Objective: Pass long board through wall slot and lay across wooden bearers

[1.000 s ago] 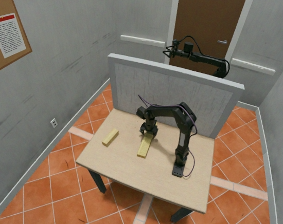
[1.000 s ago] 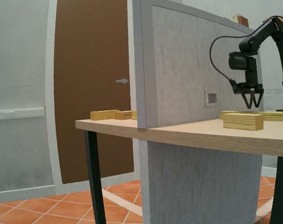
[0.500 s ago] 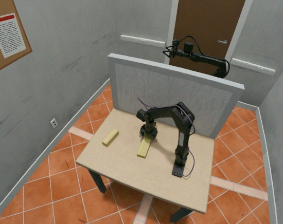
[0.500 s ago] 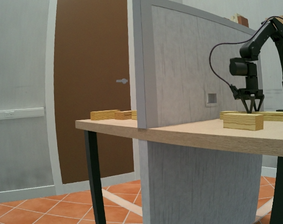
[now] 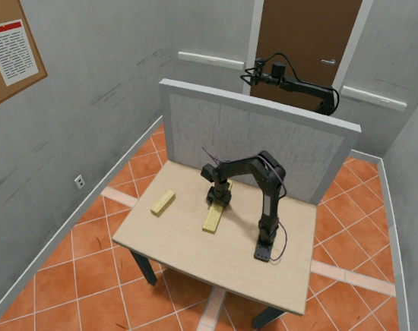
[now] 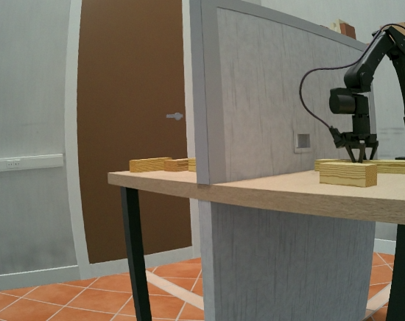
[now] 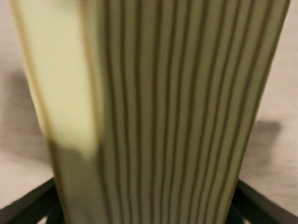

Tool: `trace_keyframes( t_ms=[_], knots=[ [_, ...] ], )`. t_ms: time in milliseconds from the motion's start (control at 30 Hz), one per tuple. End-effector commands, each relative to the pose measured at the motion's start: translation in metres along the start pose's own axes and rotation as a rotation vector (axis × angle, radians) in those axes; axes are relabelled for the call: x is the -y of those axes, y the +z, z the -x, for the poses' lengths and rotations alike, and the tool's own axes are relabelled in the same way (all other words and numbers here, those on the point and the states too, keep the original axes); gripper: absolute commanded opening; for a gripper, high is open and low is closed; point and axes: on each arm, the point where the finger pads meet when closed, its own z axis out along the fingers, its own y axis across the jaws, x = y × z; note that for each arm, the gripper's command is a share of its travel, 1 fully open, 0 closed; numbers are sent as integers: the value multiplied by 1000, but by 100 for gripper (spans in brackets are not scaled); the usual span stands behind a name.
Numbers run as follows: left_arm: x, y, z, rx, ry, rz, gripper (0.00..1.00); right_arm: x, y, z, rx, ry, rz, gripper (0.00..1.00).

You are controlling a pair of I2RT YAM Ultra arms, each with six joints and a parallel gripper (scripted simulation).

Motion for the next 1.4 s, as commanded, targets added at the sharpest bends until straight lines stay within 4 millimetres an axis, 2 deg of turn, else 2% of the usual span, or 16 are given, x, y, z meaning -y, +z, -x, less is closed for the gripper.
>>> trace_keyframes(
  t_ms=[0, 433, 533, 733, 1367],
  knots=[
    [-15, -14, 11, 40, 10, 60, 0, -5, 0, 26, 64, 3, 17, 100],
    [-15, -15, 11, 40, 8, 64, 0, -5, 0, 26, 64, 3, 17, 100],
    [-16, -25, 12, 39, 10, 62, 0, -5, 0, 26, 64, 3, 17, 100],
    [-12, -27, 8, 29, 7, 49, 0, -5, 0, 26, 64, 3, 17, 100],
    [-14, -62, 8, 42, 6, 64, 0, -5, 0, 26, 64, 3, 17, 100]
  ],
)
